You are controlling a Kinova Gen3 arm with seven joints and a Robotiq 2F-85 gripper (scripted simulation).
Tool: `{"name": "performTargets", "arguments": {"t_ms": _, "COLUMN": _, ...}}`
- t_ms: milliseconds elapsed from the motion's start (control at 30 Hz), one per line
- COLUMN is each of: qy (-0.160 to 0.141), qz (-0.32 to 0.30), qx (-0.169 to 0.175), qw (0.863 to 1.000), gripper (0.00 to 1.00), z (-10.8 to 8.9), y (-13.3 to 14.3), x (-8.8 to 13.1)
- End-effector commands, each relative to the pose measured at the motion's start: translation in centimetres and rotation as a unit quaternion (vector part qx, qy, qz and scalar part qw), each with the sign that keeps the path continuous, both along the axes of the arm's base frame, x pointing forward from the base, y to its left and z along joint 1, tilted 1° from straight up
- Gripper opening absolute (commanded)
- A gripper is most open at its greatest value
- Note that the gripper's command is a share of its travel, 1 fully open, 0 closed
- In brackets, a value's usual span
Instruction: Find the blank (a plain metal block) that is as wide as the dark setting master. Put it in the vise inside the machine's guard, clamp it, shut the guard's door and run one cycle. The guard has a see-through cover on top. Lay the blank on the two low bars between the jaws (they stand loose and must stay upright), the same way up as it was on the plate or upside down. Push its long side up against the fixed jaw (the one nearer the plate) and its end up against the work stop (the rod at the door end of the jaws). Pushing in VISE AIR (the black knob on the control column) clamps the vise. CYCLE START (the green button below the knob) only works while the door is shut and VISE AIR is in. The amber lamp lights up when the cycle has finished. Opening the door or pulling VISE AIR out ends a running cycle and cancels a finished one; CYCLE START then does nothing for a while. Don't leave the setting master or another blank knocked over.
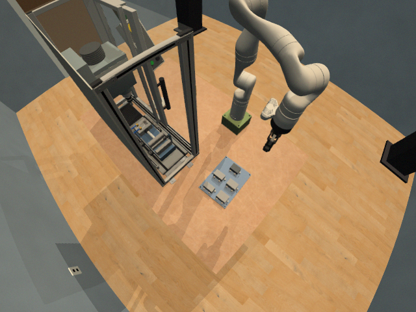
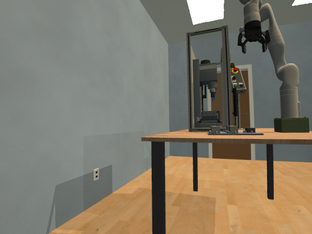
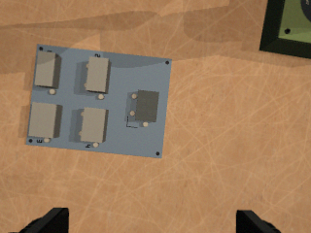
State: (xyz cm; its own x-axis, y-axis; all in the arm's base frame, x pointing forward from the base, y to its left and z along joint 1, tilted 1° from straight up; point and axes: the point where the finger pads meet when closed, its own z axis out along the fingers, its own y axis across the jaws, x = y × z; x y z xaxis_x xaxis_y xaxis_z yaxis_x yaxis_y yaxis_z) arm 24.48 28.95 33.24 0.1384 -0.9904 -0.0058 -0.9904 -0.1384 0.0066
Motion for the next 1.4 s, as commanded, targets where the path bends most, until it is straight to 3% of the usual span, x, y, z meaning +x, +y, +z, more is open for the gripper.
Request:
{"name": "performTargets", "arguments": {"t_ms": 0, "qy": -0.004, "qz": -0.045, "qx": 0.004, "qw": 0.999, "gripper": 1.00, "z": 0.3, "y": 0.4, "x": -0.1}}
{"name": "performTargets", "arguments": {"t_ms": 400, "qy": -0.004, "qz": -0.045, "qx": 0.004, "qw": 0.999, "gripper": 1.00, "z": 0.3, "y": 0.4, "x": -0.1}}
{"name": "performTargets", "arguments": {"t_ms": 567, "qy": -0.004, "qz": -0.045, "qx": 0.004, "qw": 0.999, "gripper": 1.00, "z": -4.7, "y": -1.2, "x": 0.3}}
{"name": "performTargets", "arguments": {"t_ms": 967, "qy": -0.004, "qz": -0.045, "qx": 0.004, "qw": 0.999, "gripper": 1.00, "z": -4.7, "y": -1.2, "x": 0.3}}
{"name": "performTargets", "arguments": {"t_ms": 1133, "qy": -0.004, "qz": -0.045, "qx": 0.004, "qw": 0.999, "gripper": 1.00, "z": -9.2, "y": -2.3, "x": 0.5}}
{"name": "performTargets", "arguments": {"t_ms": 1367, "qy": -0.004, "qz": -0.045, "qx": 0.004, "qw": 0.999, "gripper": 1.00, "z": -9.2, "y": -2.3, "x": 0.5}}
